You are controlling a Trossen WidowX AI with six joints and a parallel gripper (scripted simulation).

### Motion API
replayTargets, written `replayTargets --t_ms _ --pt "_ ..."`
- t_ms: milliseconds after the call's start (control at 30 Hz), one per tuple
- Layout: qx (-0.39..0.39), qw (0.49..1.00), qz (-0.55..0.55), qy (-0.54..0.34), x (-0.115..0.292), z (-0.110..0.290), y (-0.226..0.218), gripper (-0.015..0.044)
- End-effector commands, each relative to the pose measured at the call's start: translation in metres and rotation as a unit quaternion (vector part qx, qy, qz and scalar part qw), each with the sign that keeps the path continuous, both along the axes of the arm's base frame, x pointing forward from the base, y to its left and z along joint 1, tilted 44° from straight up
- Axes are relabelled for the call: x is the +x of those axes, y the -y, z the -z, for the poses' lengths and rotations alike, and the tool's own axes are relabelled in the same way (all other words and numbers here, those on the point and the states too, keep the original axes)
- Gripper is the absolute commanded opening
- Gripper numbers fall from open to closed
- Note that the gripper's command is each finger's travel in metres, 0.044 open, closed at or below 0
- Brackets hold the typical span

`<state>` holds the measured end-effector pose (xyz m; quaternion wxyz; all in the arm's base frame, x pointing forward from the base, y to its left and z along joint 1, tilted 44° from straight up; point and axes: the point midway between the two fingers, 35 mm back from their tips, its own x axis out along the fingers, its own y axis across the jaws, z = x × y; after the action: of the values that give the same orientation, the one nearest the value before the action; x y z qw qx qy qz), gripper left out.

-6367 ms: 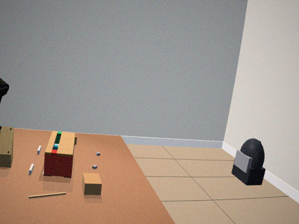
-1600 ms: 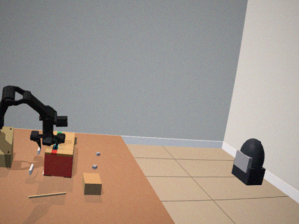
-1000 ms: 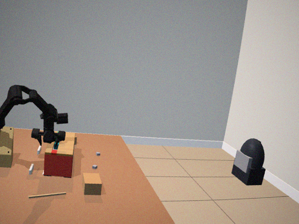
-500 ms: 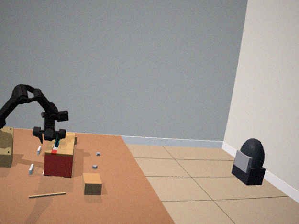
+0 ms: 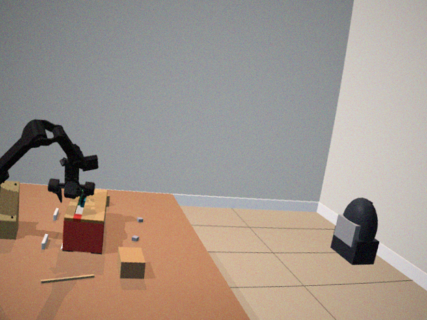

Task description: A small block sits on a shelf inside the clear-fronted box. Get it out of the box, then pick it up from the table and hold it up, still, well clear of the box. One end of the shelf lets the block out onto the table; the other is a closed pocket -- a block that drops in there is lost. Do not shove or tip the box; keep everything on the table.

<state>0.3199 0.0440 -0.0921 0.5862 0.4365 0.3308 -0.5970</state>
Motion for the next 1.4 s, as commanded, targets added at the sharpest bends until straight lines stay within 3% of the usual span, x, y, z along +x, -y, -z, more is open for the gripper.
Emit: replayTargets --t_ms 0,500,767,1000,1067,1167,1367 --pt "0.003 1.000 0.000 0.000 0.003 0.009 -0.009 0.0400" --pt "0.004 1.000 0.000 0.001 0.006 0.023 -0.025 0.0400" --pt "0.002 1.000 -0.001 -0.001 0.003 -0.023 -0.065 0.0400" --pt "-0.001 1.000 -0.006 0.000 0.003 -0.021 -0.064 0.0400" --pt "0.013 1.000 -0.016 0.004 0.000 -0.017 -0.074 0.0348" --pt "0.007 0.992 -0.120 -0.029 -0.006 -0.013 -0.084 0.0285" --pt "-0.045 0.929 -0.345 -0.128 -0.009 -0.009 -0.088 0.0285"
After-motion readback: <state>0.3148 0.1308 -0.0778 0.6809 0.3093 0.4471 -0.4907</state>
